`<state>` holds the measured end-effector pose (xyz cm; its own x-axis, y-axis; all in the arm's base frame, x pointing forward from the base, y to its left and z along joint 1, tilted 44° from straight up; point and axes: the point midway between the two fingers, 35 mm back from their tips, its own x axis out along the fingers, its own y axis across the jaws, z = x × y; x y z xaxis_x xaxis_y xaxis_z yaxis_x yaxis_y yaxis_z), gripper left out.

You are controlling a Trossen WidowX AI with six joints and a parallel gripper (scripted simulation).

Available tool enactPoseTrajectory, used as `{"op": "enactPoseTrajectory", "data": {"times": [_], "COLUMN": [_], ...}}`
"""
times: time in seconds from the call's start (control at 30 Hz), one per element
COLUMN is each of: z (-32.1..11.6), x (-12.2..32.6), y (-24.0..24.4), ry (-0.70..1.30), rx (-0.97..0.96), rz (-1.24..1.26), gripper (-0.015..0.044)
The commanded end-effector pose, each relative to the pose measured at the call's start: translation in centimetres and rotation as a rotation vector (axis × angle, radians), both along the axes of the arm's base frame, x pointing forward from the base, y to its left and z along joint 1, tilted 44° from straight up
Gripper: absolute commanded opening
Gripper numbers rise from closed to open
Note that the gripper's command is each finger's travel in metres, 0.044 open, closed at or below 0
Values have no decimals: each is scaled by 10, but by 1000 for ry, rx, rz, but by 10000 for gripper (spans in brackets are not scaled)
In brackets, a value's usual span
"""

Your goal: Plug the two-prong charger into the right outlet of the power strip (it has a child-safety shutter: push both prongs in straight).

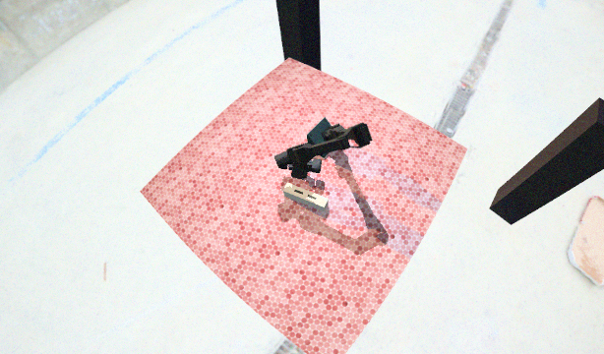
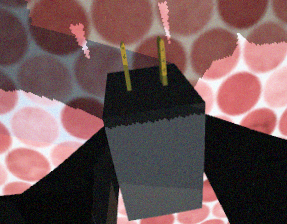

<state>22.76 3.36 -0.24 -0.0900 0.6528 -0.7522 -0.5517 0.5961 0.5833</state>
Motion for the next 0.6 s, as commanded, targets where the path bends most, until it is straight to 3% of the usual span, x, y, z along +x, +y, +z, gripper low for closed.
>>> {"op": "enactPoseTrajectory", "data": {"times": [0.0, 0.1, 0.23, 0.57], "z": [0, 0, 5, 33], "x": [0, 0, 1, -2], "y": [0, 0, -5, -35], "ry": [-1, -1, 0, 7], "rx": [0, 0, -1, 2], "rz": [0, 0, -1, -3], "gripper": [118, 98, 0, 0]}}
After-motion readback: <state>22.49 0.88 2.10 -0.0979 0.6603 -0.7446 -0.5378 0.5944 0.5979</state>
